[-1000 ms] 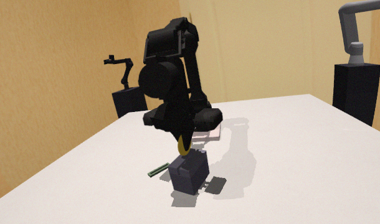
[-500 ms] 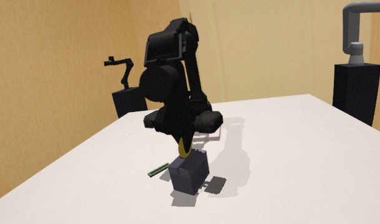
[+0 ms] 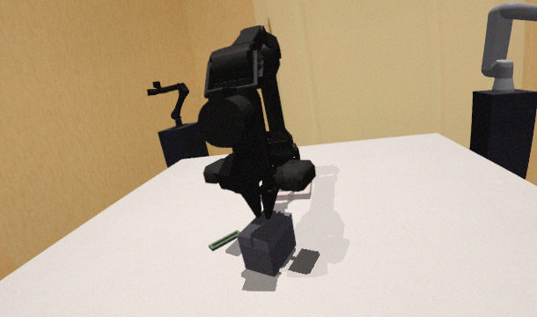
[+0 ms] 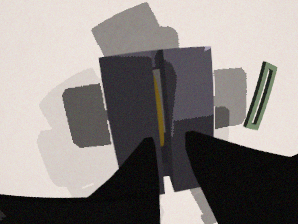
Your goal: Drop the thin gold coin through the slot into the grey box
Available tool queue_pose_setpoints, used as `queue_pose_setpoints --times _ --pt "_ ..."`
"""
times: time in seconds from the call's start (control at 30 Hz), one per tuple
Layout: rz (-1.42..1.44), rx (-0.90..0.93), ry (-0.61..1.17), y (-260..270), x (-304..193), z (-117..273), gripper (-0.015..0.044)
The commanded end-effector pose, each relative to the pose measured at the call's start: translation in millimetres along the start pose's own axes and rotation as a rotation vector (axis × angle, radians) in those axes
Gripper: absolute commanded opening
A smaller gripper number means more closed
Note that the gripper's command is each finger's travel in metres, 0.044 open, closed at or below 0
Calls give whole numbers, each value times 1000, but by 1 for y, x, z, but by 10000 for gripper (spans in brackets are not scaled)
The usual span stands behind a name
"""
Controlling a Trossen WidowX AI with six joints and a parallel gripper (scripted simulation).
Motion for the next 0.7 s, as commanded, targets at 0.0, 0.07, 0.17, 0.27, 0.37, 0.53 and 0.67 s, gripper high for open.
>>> queue_pose_setpoints --times 0.0,0.07,0.17,0.27,0.37,0.53,0.67 --pt "0 0 -1 0 0 0 157" --pt "0 0 -1 0 0 0 161" --pt "0 0 -1 0 0 0 161" --pt "0 0 -1 0 0 0 161" --pt "0 0 -1 0 0 2 213" --pt "0 -1 0 0 0 17 344" --pt "0 -2 1 0 0 25 440"
Point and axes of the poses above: the point midway between the two fingers, 35 mm back from their tips, its own z axis back along the fingers, its own y axis across the jaws, x = y × z, the point moved 4 cm from there along z, back along the fingers, and after that the axes turned 12 degrees about -z, right-handed, at the moved point
